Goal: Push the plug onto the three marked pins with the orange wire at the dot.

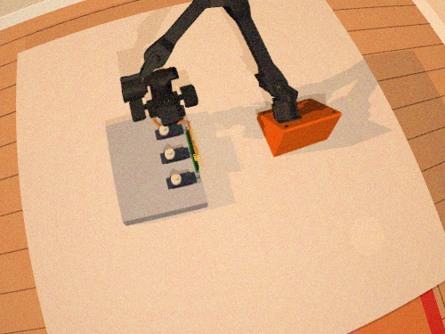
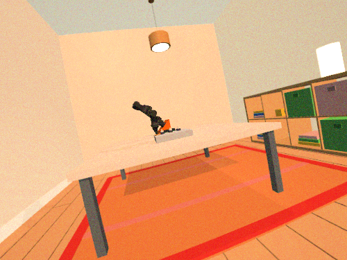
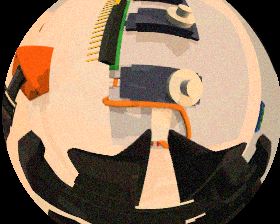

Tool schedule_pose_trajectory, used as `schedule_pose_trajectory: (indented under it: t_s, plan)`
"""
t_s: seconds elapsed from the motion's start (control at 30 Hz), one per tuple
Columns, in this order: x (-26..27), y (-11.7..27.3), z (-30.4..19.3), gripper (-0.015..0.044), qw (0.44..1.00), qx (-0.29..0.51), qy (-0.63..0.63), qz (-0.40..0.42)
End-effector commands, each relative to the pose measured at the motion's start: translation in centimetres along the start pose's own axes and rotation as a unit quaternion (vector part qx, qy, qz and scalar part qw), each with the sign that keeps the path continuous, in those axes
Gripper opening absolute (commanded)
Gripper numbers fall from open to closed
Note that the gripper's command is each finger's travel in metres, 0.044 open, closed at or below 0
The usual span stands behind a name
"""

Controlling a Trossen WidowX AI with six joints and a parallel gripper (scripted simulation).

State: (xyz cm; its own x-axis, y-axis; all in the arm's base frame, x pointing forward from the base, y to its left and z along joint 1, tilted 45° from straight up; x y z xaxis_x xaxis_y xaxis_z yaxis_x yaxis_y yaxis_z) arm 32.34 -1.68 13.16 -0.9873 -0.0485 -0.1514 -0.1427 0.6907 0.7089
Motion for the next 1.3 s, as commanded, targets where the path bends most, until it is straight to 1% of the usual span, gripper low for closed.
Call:
schedule_pose_trajectory:
  t_s: [0.0,0.03,0.17,0.43,0.67,0.97,1.27]
  plan:
    - [0.1,-0.2,0.1,0.0023,1.000,0.001,0.003,0.002]
    - [0.1,-0.1,0.1,0.0000,1.000,0.001,0.003,0.002]
    - [0.0,1.2,0.1,0.0000,1.000,0.000,0.003,0.002]
    - [0.1,5.6,0.1,0.0000,1.000,0.000,0.003,0.002]
    - [0.3,5.7,0.7,0.0000,1.000,-0.002,-0.016,0.002]
    - [1.8,6.0,3.4,0.0000,0.993,-0.010,-0.121,0.003]
    - [3.5,6.2,5.9,0.0000,0.974,-0.016,-0.228,0.006]
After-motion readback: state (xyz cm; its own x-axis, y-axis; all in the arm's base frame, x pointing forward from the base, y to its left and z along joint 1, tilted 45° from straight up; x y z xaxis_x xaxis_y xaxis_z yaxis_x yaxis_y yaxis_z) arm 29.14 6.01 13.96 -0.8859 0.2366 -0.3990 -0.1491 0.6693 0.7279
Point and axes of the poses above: the point midway between the two fingers, 35 mm back from their tips, its own y axis back along the fingers, its own x axis across the jaws, z = x × y, the point moved 6 cm from there along y, back along the fingers, and after that the axes turned 8 degrees about -y, right-handed, at the moved point
